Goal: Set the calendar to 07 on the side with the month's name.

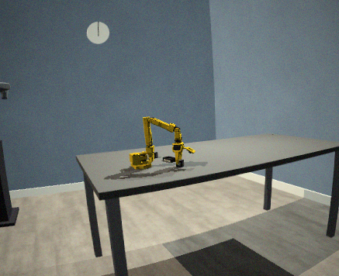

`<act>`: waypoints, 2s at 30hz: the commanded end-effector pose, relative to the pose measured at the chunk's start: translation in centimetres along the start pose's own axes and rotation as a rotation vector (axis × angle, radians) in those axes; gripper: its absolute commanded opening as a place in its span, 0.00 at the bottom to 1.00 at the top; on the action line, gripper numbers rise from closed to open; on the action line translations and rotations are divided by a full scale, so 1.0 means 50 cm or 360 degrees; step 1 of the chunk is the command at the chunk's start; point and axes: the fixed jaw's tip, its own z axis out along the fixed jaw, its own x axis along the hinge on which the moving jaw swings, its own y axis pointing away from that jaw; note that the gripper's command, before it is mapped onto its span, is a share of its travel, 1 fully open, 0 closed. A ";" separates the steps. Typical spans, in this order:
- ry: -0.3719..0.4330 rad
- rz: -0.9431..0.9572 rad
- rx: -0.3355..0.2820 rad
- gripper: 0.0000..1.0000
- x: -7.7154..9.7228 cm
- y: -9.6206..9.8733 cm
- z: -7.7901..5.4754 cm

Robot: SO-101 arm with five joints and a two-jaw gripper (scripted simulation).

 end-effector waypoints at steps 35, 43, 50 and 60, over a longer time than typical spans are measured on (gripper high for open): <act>-0.0031 0.0004 -0.0009 0.36 -0.010 0.005 -0.077; -0.0031 0.0004 -0.0009 0.36 -0.004 0.004 -0.119; -0.0031 0.0004 -0.0009 0.36 -0.003 0.004 -0.123; -0.0030 0.0004 -0.0009 0.36 -0.003 0.004 -0.123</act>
